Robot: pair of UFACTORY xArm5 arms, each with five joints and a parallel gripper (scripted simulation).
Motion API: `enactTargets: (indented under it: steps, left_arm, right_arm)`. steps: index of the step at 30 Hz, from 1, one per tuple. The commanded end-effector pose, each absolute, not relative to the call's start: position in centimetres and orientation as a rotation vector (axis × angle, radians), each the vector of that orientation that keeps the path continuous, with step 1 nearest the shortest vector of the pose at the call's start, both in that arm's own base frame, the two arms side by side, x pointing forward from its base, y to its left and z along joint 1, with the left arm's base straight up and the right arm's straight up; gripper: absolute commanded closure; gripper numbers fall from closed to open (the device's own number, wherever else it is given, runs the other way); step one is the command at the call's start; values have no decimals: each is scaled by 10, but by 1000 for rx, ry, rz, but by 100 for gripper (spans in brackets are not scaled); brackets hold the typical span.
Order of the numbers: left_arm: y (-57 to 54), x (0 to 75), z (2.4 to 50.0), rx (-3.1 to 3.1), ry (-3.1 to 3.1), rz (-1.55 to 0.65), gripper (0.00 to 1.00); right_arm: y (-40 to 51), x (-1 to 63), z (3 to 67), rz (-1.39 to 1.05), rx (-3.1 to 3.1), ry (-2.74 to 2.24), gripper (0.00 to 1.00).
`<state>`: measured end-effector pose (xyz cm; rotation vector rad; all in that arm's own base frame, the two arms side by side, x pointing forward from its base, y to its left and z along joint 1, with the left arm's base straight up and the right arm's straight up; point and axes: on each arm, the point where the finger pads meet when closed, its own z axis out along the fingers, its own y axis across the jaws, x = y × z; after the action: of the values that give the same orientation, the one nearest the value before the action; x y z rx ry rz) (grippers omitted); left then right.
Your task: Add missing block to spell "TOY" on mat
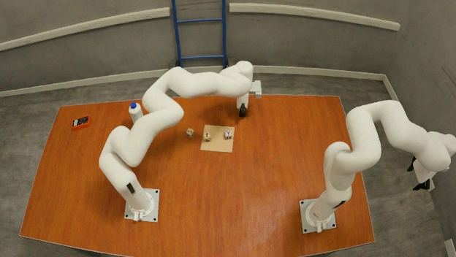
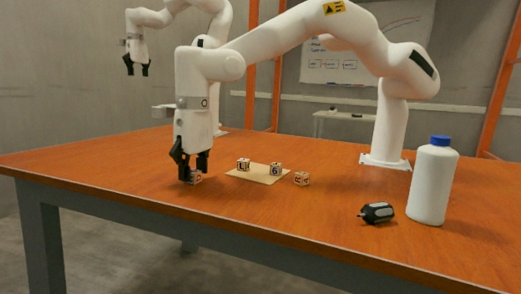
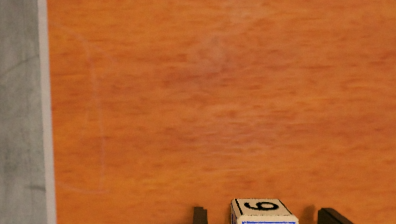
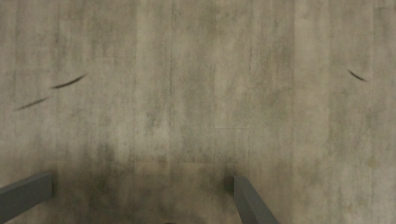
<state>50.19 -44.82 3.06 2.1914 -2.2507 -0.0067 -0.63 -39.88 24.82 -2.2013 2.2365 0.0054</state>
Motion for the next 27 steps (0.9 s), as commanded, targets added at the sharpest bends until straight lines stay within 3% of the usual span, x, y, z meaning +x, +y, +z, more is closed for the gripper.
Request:
enactTargets:
  steps: [1, 27]
  left_arm:
    - [-449, 503, 26, 2192, -2251, 0, 31]
    - [-449, 503, 21, 2192, -2251, 0, 31]
  right_arm:
    - [-400, -6, 250, 0, -2204, 2239, 0]
    - [-400, -6, 250, 0, -2204, 2239, 0]
